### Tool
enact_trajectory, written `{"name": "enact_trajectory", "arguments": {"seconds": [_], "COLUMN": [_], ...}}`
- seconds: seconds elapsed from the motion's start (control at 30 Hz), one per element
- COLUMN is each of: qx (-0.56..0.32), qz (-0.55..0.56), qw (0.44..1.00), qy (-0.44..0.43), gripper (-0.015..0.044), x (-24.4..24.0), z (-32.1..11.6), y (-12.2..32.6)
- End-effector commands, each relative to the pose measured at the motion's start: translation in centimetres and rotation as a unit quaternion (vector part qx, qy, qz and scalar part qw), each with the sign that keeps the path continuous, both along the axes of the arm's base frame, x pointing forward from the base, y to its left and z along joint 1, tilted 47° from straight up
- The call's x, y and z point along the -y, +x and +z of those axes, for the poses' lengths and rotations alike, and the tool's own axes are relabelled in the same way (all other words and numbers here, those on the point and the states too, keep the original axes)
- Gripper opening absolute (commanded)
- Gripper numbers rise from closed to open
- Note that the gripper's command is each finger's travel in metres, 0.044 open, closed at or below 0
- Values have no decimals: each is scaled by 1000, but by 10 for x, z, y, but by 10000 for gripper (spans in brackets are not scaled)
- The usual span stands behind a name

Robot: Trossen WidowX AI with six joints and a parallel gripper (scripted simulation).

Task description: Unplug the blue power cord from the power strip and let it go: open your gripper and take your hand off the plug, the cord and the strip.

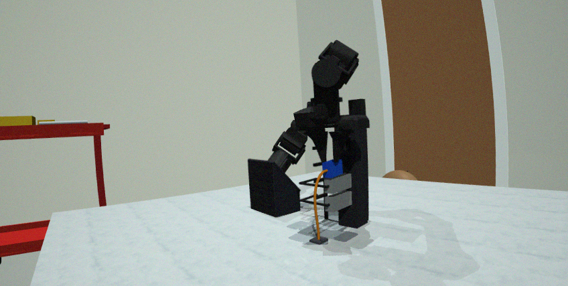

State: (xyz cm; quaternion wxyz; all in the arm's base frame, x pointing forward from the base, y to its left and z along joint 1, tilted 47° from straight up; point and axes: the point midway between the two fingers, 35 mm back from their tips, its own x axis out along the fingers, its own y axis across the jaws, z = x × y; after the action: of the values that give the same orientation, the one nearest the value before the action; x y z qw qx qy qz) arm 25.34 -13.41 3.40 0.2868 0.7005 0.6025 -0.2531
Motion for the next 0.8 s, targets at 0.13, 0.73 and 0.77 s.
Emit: {"name": "enact_trajectory", "arguments": {"seconds": [0.13,0.73,0.77], "qx": [-1,-1,-1], "qz": [1,0,0], "qw": [1000,1000,1000], "qy": [1,1,1], "gripper": [134,0,0], "x": [-3,2,3], "z": [-3,-7,-8], "y": [0,1,1]}}
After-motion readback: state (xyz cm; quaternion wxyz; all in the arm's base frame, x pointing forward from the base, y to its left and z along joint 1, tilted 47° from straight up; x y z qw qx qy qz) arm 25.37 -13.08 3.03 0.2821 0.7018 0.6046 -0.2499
